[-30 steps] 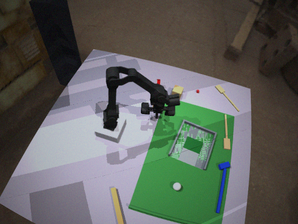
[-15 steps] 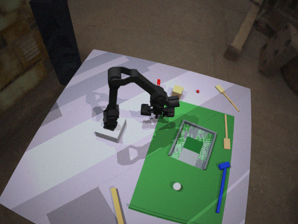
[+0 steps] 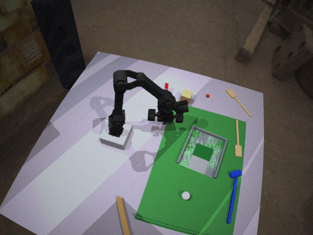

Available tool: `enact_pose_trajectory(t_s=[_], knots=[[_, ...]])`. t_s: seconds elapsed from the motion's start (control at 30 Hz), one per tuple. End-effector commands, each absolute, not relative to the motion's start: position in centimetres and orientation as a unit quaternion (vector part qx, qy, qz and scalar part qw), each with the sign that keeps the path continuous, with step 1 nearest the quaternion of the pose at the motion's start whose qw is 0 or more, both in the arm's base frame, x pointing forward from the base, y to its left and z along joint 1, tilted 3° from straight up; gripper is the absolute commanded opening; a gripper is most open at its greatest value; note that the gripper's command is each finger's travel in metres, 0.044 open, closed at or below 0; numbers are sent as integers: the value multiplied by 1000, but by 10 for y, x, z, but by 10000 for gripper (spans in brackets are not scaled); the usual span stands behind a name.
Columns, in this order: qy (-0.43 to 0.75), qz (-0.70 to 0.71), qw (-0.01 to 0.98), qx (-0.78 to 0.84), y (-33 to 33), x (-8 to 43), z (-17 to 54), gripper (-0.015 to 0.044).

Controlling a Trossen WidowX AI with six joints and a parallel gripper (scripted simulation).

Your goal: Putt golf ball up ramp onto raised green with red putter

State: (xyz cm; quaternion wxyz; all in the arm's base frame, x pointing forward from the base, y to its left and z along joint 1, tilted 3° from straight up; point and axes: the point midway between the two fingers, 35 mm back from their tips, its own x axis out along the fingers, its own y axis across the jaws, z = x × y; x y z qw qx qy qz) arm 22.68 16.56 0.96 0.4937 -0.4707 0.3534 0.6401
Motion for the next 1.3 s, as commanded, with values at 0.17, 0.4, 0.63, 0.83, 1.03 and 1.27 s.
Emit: enact_pose_trajectory(t_s=[0.17, 0.4, 0.63, 0.83, 1.03, 1.27], knots=[[353, 640, 494, -471, 166, 230, 30, 0], [353, 640, 494, -471, 165, 232, 74, 0], [353, 640, 494, -471, 161, 228, 110, 0], [387, 613, 516, -456, 146, 240, 102, 0], [433, 567, 556, -427, 118, 260, 103, 0], [483, 510, 597, -389, 83, 278, 105, 0]])
